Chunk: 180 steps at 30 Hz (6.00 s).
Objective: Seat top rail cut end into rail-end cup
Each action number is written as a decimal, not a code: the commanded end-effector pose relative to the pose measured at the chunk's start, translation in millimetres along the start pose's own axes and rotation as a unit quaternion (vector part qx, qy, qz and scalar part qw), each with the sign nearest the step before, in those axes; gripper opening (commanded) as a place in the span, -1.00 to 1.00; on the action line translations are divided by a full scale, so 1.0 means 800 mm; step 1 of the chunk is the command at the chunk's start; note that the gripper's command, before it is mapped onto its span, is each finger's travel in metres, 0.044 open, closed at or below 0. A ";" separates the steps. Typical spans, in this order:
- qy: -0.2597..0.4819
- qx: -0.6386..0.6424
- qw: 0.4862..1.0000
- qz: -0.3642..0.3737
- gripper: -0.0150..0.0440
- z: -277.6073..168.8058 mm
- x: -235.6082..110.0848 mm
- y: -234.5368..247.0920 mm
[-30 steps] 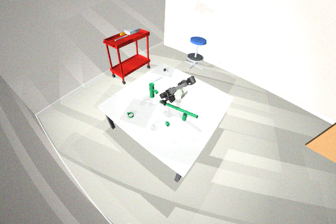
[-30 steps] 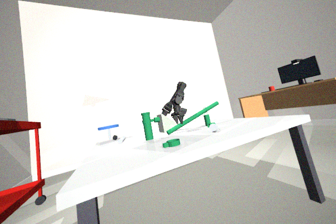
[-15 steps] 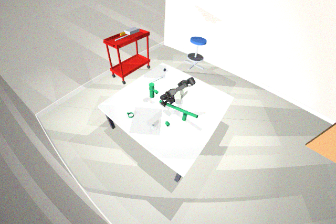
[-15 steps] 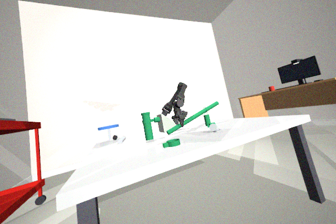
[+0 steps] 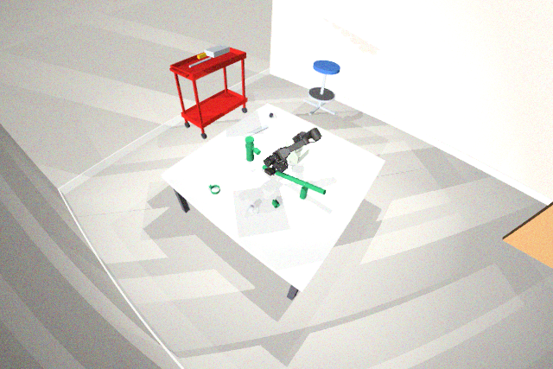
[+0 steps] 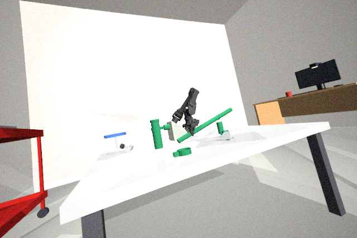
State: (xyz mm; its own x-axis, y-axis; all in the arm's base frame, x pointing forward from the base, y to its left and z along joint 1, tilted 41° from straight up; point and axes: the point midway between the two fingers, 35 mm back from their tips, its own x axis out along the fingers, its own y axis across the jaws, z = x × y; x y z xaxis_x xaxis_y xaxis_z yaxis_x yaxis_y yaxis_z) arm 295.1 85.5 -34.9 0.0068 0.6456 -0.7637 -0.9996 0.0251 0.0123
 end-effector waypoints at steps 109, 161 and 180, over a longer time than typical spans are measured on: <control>0.128 -0.013 0.992 0.010 -0.49 -0.053 -0.100 -0.008; 0.135 -0.013 0.991 0.011 -0.49 -0.057 -0.111 -0.009; 0.129 -0.013 0.991 0.015 -0.49 -0.057 -0.105 -0.007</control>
State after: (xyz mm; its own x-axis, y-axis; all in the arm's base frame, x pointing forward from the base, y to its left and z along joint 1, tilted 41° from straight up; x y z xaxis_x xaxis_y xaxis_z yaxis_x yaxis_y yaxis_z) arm 298.1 -0.6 0.5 -0.0306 0.4333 -0.9007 -0.9995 -0.0143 0.0270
